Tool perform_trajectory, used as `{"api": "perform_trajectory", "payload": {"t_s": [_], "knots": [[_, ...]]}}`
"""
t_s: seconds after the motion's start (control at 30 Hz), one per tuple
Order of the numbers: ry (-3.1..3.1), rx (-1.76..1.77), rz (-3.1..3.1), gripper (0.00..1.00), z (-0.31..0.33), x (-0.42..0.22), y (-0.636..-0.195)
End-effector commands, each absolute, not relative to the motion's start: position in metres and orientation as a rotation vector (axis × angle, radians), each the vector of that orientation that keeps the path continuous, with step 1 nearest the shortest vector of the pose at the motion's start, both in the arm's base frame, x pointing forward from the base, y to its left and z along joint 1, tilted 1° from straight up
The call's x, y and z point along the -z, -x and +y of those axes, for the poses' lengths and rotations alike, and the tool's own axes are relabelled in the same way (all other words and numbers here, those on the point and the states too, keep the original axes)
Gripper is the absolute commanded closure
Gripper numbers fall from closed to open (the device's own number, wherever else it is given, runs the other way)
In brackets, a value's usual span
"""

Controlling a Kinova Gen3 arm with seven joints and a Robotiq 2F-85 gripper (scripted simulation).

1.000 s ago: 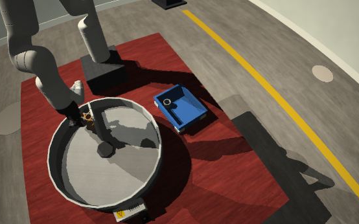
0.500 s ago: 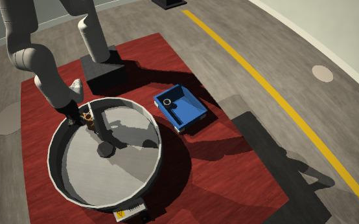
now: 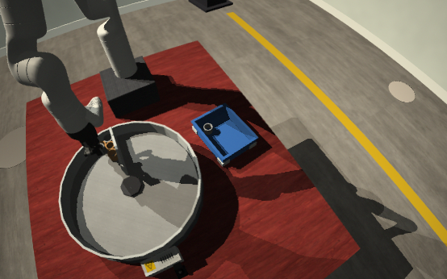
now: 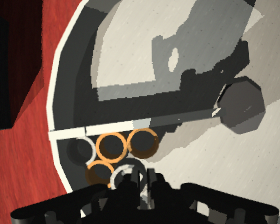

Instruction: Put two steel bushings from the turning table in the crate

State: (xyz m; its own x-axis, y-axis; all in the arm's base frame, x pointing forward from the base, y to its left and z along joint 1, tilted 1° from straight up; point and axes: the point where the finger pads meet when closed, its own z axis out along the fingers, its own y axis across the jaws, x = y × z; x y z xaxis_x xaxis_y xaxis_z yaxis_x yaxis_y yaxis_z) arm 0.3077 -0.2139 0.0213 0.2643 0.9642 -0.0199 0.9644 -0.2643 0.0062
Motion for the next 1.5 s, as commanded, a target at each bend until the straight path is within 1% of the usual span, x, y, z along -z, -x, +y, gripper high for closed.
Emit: {"api": "perform_trajectory", "payload": {"t_s": [0.0, 1.47], "knots": [[-2.479, 0.017, 1.894, 1.00, -0.2145, -0.0245, -0.3096], [-2.482, 0.019, 1.894, 1.00, -0.2141, -0.0333, -0.3092]]}}
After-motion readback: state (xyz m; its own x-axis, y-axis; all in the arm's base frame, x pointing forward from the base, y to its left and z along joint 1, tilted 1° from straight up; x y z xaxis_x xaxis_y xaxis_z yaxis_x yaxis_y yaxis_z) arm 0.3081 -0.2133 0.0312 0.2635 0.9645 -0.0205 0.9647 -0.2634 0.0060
